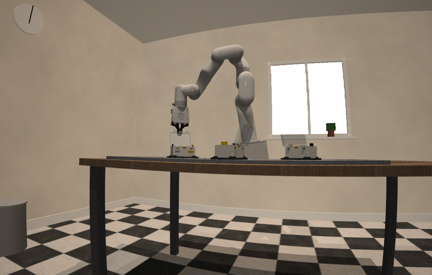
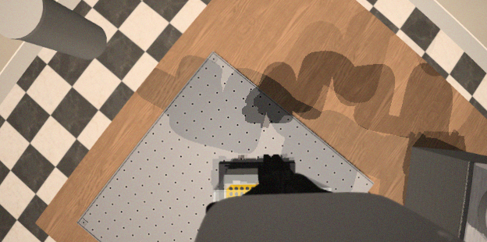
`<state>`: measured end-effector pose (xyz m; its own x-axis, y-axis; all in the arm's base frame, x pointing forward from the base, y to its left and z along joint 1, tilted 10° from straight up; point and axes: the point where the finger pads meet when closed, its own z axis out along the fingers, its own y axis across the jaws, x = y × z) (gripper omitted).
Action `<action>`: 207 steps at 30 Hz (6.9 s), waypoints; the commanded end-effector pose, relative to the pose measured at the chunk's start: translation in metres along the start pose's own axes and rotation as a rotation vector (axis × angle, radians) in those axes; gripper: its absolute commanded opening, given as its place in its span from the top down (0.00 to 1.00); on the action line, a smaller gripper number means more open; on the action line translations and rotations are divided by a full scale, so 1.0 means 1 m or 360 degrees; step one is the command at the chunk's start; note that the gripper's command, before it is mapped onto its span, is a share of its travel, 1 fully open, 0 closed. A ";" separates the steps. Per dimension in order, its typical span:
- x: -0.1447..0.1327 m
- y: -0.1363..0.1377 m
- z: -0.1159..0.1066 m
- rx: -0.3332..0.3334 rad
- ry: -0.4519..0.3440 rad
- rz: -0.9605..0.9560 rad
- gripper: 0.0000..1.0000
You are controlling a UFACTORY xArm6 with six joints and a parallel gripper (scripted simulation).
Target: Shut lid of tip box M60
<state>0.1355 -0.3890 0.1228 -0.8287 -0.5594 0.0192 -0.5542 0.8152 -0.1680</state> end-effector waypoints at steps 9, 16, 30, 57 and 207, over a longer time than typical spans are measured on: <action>-0.014 -0.001 -0.003 0.0006 0.0002 0.0000 1.00; -0.021 -0.001 -0.004 0.0006 0.0002 0.0000 1.00; -0.040 -0.001 -0.007 0.0006 0.0002 0.0000 1.00; -0.059 -0.001 -0.009 0.0006 0.0001 0.0000 1.00; -0.133 -0.001 0.030 0.0006 0.0000 0.0001 1.00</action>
<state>0.2474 -0.3187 0.0953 -0.8289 -0.5591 0.0194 -0.5539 0.8154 -0.1681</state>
